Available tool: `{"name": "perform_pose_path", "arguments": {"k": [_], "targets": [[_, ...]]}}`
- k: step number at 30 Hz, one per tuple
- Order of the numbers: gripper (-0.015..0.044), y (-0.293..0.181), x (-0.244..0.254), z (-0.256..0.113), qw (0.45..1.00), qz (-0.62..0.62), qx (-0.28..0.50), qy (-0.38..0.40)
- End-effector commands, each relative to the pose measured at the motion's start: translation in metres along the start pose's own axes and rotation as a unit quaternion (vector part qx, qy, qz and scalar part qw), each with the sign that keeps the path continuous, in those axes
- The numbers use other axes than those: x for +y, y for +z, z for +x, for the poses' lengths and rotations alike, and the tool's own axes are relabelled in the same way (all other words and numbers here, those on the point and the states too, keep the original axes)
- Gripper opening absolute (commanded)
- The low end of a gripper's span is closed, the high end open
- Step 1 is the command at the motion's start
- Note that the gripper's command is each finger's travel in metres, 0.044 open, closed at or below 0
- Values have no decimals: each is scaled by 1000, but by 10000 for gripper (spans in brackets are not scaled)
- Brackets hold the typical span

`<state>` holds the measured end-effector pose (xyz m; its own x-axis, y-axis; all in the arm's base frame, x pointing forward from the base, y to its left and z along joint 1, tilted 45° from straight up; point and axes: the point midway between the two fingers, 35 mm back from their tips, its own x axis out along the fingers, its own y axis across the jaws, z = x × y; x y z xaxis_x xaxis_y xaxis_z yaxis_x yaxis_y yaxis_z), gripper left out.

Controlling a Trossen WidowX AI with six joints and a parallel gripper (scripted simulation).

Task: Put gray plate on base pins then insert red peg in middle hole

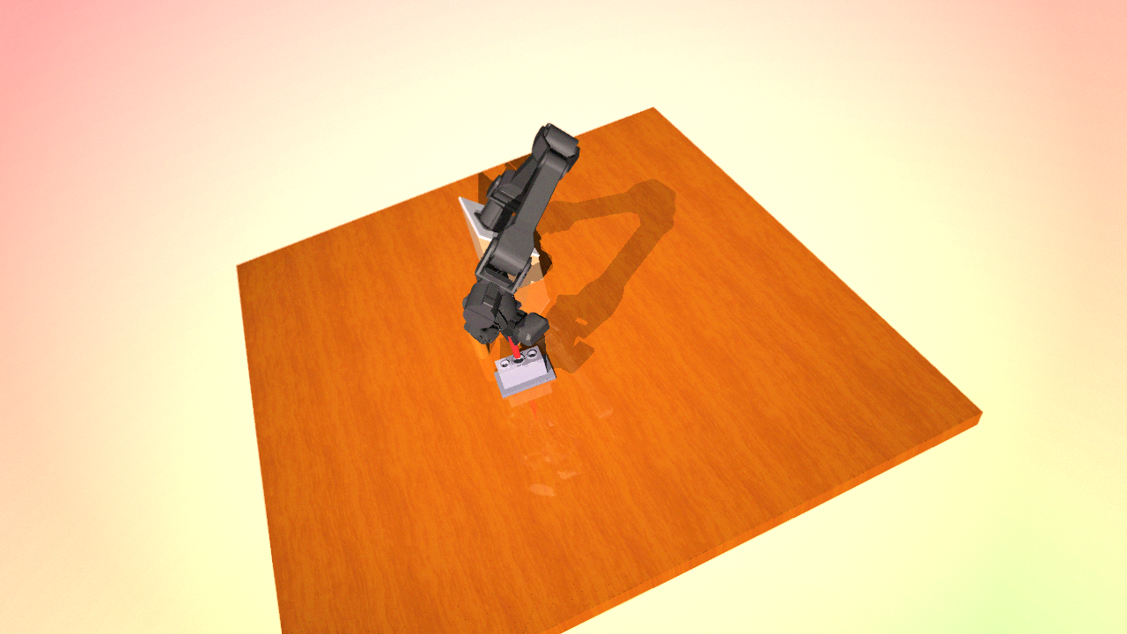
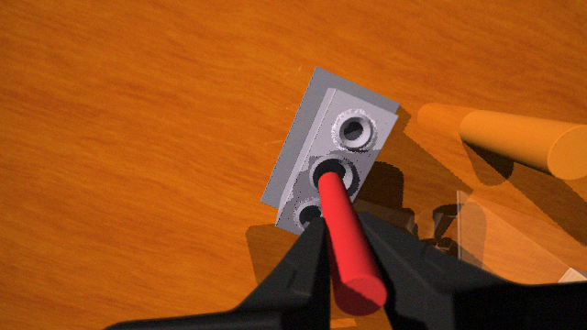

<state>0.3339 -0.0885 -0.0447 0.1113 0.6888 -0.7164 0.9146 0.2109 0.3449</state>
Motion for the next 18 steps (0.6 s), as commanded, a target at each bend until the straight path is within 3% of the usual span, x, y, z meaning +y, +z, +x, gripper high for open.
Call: {"name": "perform_pose_path", "arguments": {"k": [1, 18], "targets": [[0, 0, 0, 0, 1000, -1, 0, -1], [0, 0, -2, 16, 1000, -2, -1, -2]]}}
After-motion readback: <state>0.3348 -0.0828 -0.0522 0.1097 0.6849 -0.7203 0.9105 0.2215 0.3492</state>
